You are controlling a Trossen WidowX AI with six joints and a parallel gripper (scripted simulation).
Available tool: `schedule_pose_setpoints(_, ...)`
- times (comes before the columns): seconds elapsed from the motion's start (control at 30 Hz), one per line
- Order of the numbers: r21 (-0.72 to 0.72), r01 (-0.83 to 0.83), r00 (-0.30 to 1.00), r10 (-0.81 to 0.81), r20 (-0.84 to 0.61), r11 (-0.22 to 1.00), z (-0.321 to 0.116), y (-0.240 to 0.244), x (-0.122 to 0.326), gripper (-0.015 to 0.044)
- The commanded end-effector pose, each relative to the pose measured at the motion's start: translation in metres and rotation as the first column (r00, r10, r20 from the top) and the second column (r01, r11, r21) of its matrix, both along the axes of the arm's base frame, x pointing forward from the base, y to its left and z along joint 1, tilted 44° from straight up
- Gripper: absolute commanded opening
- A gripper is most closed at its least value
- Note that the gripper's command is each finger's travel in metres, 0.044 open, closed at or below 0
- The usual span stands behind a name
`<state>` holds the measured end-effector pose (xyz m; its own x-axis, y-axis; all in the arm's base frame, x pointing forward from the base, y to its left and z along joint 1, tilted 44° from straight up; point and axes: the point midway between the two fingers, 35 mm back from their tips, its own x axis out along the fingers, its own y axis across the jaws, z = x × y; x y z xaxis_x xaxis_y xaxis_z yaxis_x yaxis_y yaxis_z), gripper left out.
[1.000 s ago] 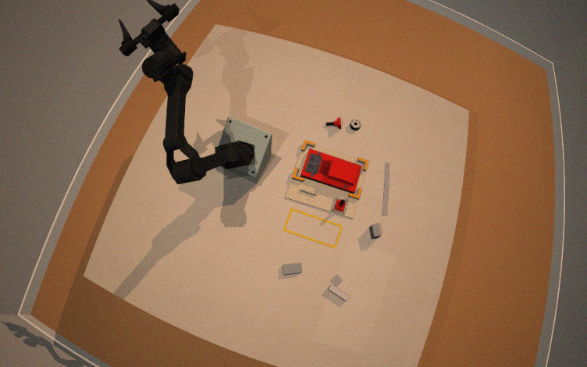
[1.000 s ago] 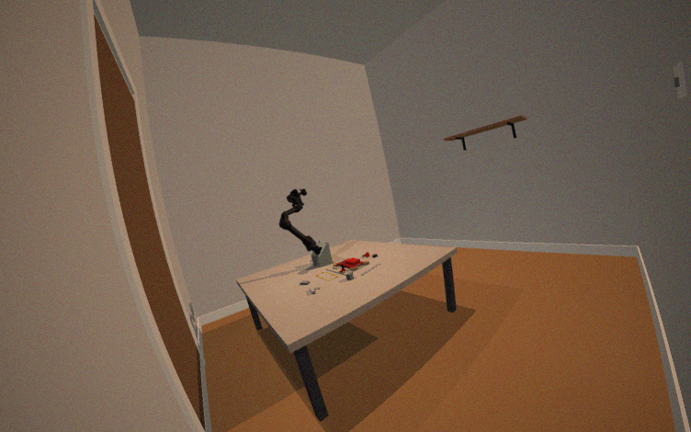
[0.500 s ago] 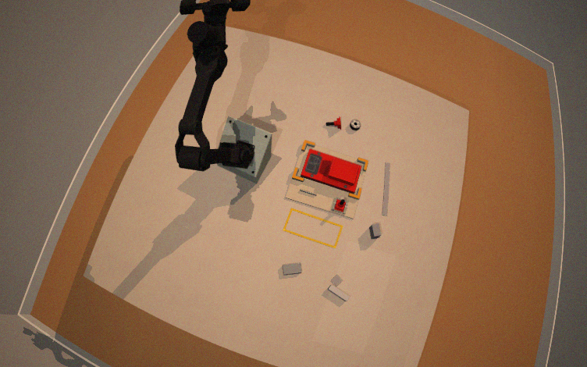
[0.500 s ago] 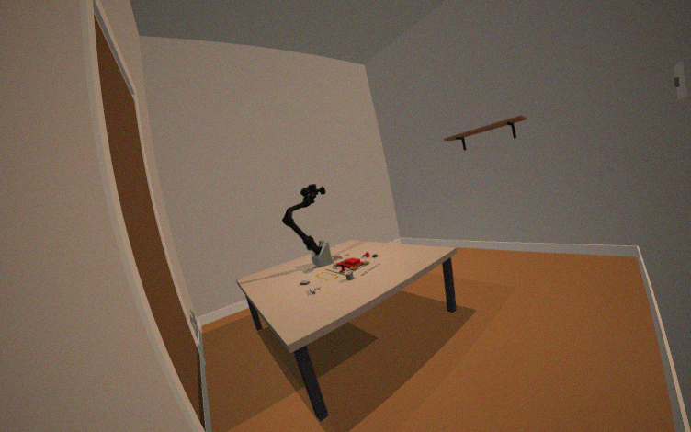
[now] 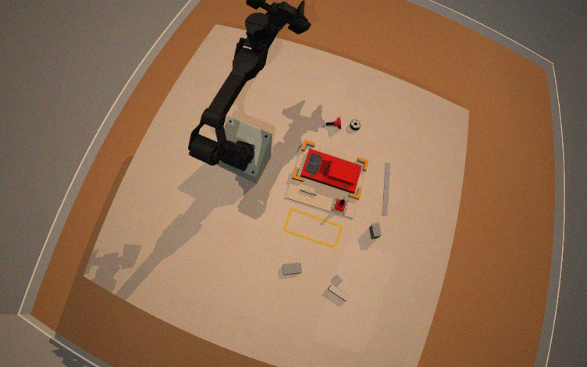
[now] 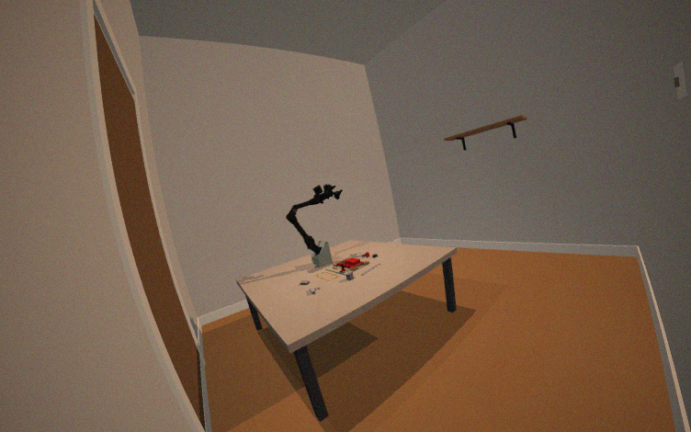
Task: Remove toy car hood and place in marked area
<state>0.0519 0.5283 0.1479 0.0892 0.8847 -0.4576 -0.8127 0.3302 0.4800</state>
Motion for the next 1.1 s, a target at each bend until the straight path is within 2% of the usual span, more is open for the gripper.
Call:
schedule_pose_setpoints(0.0, -0.065, 0.089, 0.996, -0.089, 0.005, 0.994, -0.02, -0.008, 0.033, 0.044)
schedule_pose_setpoints(0.23, -0.235, 0.293, 0.955, -0.294, 0.029, 0.927, -0.066, -0.04, 0.11, 0.044)
schedule_pose_setpoints(0.43, -0.426, 0.448, 0.886, -0.454, 0.093, 0.786, -0.111, -0.09, 0.174, 0.044)
schedule_pose_setpoints(0.73, -0.67, 0.558, 0.778, -0.59, 0.217, 0.49, -0.168, -0.194, 0.245, 0.044)
schedule_pose_setpoints(0.9, -0.76, 0.569, 0.719, -0.638, 0.275, 0.314, -0.186, -0.248, 0.265, 0.044)
schedule_pose_setpoints(1.07, -0.845, 0.53, 0.65, -0.675, 0.349, 0.073, -0.202, -0.319, 0.281, 0.044)
